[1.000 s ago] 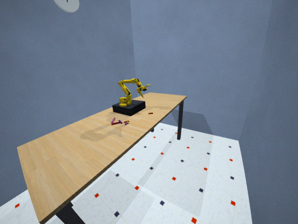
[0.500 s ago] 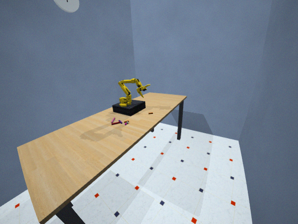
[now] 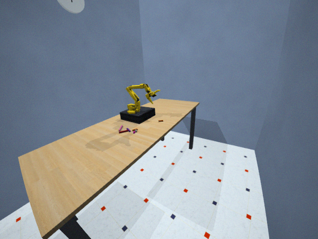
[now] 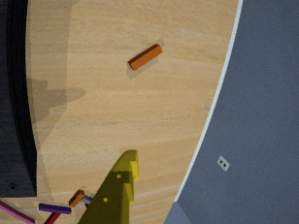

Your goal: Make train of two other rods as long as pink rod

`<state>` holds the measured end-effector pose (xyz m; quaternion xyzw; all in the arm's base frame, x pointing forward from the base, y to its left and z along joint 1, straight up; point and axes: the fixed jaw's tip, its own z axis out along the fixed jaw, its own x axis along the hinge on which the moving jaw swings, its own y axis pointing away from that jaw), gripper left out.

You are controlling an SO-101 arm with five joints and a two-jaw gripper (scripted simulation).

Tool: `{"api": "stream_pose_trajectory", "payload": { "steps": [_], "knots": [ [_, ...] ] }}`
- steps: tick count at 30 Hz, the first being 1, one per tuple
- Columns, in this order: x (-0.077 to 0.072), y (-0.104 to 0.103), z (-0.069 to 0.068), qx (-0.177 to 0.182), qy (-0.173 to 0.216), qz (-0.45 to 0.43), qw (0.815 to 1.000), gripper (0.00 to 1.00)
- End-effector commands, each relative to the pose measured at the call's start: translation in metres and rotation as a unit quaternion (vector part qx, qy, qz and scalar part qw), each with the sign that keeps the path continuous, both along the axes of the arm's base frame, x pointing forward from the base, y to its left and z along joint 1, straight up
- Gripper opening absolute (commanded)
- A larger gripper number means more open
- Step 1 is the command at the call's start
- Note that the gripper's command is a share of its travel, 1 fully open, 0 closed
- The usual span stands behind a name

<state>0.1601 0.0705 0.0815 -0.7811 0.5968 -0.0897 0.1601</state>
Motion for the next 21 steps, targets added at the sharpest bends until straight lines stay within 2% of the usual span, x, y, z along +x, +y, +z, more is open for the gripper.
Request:
{"api": "stream_pose_trajectory", "payload": {
  "steps": [1, 16, 21],
  "knots": [
    [-0.006, -0.006, 0.003, -0.003, 0.002, -0.001, 1.000, 1.00],
    [-0.044, -0.033, 0.012, -0.024, 0.025, -0.009, 0.999, 1.00],
    [-0.051, -0.037, 0.012, -0.027, 0.029, -0.010, 0.999, 1.00]
  ]
}}
